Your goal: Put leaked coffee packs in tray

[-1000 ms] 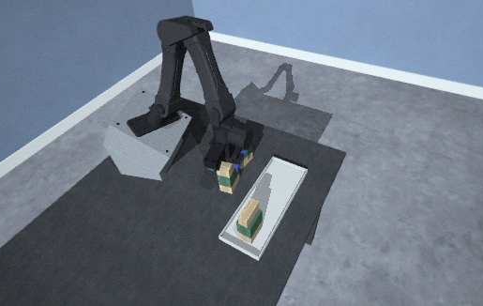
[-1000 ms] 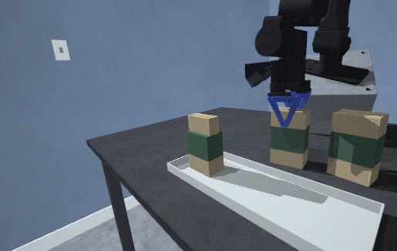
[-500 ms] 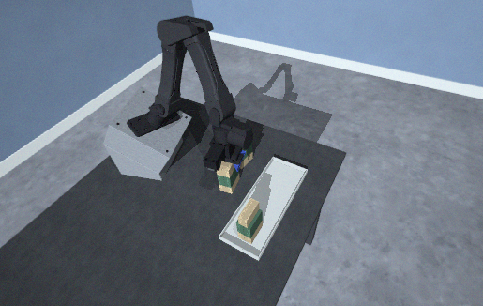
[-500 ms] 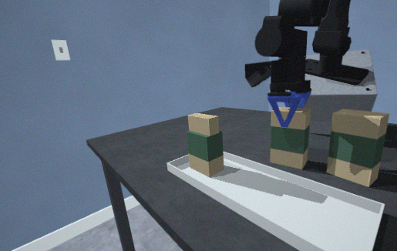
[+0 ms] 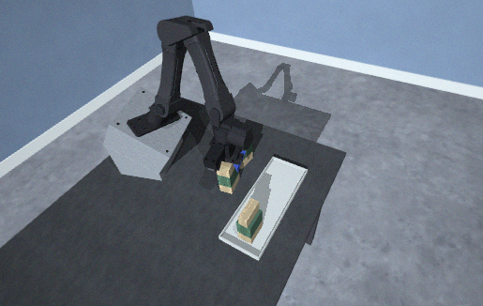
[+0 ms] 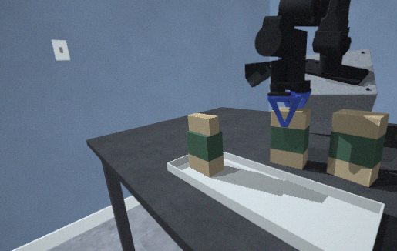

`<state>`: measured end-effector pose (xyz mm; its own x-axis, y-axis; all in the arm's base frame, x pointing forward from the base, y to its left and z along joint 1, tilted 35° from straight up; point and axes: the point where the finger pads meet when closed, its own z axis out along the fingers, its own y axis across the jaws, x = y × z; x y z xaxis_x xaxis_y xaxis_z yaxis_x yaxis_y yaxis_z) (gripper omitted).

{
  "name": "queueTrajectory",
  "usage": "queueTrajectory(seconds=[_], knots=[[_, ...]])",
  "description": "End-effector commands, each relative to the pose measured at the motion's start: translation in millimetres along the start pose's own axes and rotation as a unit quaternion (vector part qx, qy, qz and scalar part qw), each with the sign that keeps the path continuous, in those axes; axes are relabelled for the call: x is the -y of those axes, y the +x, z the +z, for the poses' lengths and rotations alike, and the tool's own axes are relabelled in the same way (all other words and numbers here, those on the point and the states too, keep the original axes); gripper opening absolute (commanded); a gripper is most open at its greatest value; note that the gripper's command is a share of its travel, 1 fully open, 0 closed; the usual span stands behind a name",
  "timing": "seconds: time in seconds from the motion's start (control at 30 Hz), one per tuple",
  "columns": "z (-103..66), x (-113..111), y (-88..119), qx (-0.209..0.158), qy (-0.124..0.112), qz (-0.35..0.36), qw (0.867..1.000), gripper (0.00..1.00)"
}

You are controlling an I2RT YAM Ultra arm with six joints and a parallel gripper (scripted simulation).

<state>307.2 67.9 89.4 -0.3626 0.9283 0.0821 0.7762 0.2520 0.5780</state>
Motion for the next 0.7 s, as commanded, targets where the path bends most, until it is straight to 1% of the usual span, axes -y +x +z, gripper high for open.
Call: queueTrajectory(seconds=[0.0,0.33,0.37,0.5,0.53,0.67], knots=[[5.2,9.8,0.5,0.002,0.009,0.004,1.0,0.79],[5.2,9.8,0.5,0.002,0.009,0.004,1.0,0.79],[5.2,9.8,0.5,0.002,0.009,0.004,1.0,0.26],[5.2,9.7,0.5,0.002,0.009,0.004,1.0,0.26],[5.0,15.5,1.0,0.001,0.02,0.006,1.0,0.26],[5.0,15.4,1.0,0.001,0.02,0.006,1.0,0.26]])
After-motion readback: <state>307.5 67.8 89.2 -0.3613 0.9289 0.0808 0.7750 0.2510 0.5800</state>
